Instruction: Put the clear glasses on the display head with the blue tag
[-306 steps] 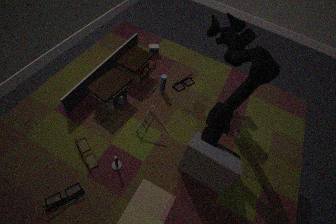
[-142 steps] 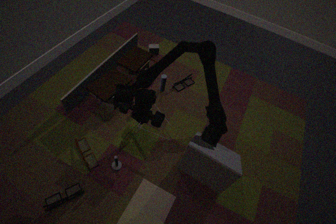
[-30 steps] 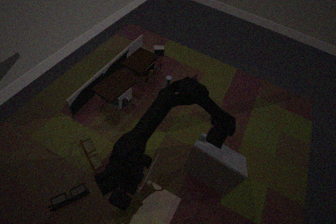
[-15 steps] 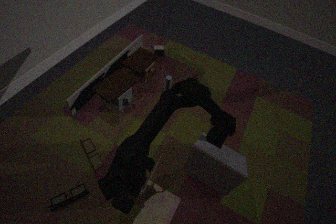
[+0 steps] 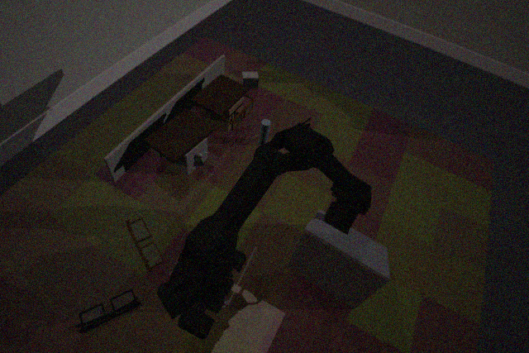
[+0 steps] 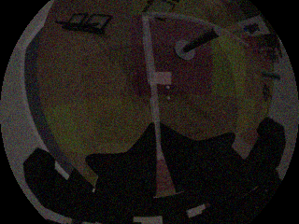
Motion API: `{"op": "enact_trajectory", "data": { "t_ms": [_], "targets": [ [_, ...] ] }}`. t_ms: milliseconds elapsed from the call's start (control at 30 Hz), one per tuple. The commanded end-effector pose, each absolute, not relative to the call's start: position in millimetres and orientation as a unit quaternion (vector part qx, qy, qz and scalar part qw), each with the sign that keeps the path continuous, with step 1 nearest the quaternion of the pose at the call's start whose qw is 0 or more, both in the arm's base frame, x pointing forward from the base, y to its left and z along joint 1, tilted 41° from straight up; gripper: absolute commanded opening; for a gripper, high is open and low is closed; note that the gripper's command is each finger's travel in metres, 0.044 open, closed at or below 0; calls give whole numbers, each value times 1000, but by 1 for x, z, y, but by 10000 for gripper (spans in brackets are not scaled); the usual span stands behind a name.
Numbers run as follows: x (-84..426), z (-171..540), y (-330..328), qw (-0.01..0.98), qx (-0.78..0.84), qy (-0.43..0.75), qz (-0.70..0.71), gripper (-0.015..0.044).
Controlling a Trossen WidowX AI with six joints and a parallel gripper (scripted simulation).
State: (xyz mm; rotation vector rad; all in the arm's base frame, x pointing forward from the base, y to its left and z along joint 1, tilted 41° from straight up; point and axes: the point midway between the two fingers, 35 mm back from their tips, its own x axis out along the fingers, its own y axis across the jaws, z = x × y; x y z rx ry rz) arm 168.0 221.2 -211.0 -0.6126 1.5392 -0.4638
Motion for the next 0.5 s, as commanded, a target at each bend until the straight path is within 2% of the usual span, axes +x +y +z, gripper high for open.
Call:
{"op": "enact_trajectory", "data": {
  "t_ms": [0, 467],
  "targets": [
    [169, -211, 221, 652, -268, 679, -205, 0],
    [172, -211, 222, 652, -268, 679, -205, 0]
  ]
}}
